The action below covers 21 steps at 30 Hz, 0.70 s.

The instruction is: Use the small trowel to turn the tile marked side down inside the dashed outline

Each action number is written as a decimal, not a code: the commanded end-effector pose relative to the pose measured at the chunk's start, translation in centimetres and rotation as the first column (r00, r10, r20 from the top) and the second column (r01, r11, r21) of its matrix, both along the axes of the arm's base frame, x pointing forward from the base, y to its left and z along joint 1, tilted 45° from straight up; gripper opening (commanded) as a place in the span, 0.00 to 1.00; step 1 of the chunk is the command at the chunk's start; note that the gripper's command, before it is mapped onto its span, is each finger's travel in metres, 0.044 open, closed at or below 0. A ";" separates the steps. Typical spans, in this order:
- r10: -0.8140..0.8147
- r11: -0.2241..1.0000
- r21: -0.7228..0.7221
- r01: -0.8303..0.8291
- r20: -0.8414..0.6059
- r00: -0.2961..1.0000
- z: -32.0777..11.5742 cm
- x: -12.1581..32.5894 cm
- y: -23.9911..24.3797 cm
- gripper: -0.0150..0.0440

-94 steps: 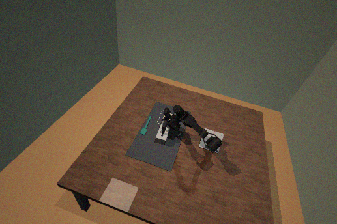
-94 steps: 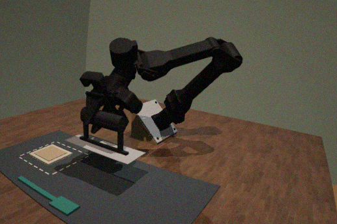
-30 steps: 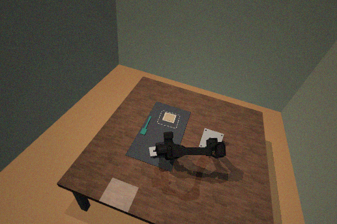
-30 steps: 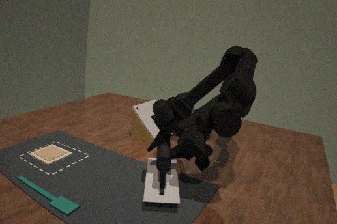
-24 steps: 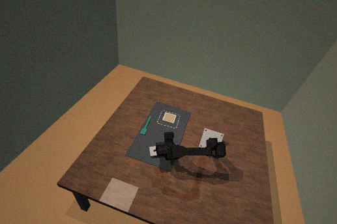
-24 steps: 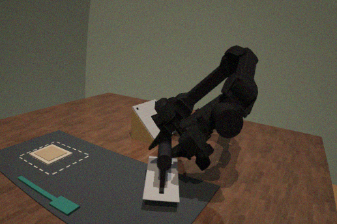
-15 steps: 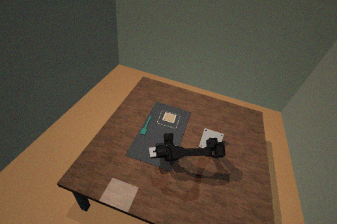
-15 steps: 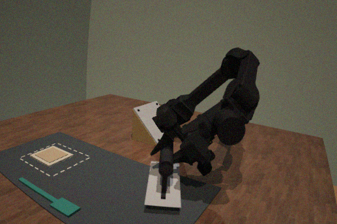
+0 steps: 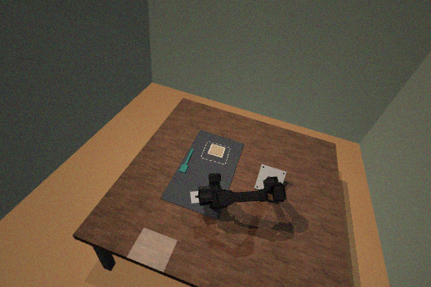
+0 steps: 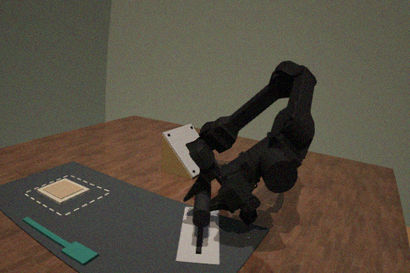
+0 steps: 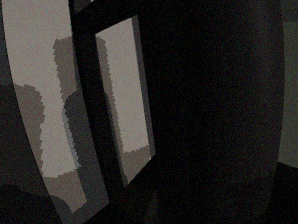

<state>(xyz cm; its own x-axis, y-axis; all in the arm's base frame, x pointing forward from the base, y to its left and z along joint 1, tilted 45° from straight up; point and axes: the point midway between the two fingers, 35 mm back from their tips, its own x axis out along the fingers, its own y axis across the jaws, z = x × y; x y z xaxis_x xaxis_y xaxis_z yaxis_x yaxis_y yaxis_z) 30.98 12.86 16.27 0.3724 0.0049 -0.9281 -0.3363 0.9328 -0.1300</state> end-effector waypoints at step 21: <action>-0.015 1.000 -0.005 0.015 0.004 1.000 -0.3 0.1 0.1 0.76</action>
